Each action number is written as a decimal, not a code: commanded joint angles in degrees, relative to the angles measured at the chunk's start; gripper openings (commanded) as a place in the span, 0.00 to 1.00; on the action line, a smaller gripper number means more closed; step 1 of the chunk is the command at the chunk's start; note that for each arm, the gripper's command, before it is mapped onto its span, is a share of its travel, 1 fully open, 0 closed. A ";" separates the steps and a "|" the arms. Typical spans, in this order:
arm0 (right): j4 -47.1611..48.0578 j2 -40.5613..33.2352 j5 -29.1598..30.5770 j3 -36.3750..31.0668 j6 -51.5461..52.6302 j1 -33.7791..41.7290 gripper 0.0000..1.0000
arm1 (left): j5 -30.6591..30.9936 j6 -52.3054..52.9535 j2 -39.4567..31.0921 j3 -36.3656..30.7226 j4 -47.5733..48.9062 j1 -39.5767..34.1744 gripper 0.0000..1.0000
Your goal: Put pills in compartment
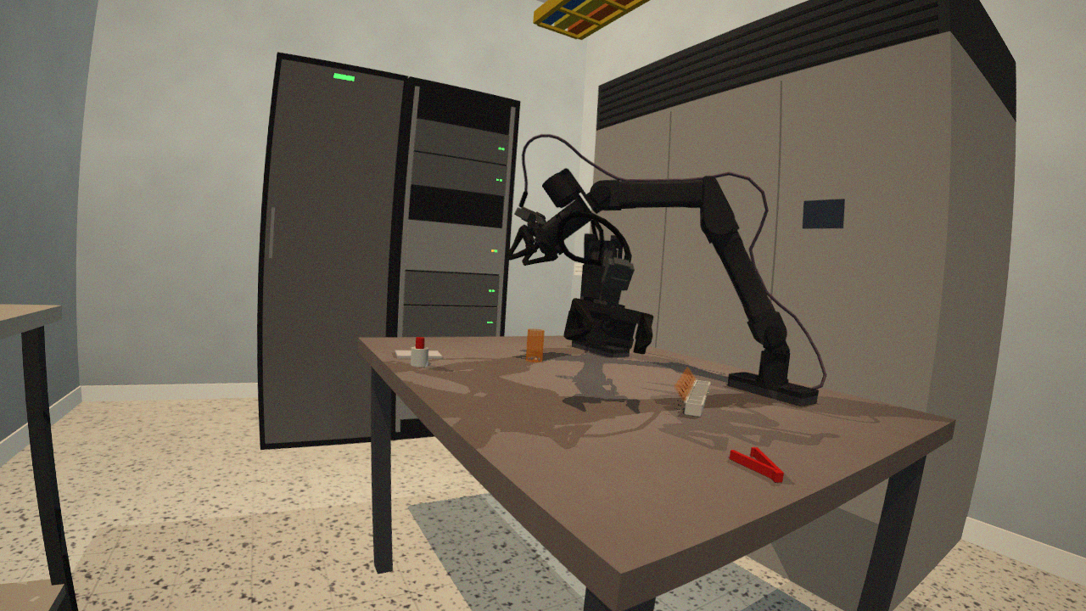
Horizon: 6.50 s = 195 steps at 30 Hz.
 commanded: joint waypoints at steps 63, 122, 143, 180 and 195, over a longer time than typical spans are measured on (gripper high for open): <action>0.31 -0.69 0.00 0.32 0.00 0.01 1.00 | -20.32 -53.23 -30.36 -73.95 30.96 -34.84 0.65; 0.31 -0.69 0.00 0.32 0.00 0.01 1.00 | -23.84 -49.63 -21.22 -79.29 55.14 -21.36 0.65; 0.35 -0.69 0.00 0.32 0.00 0.01 1.00 | -23.84 -49.63 -21.22 -79.29 55.14 -21.36 0.65; 0.31 -0.69 0.00 0.32 0.00 0.01 1.00 | -23.84 -49.63 -21.22 -79.29 55.14 -21.36 0.65; -1.72 -1.85 1.04 -0.68 0.72 -0.71 1.00 | -23.84 -49.63 -21.22 -79.29 55.14 -21.36 0.65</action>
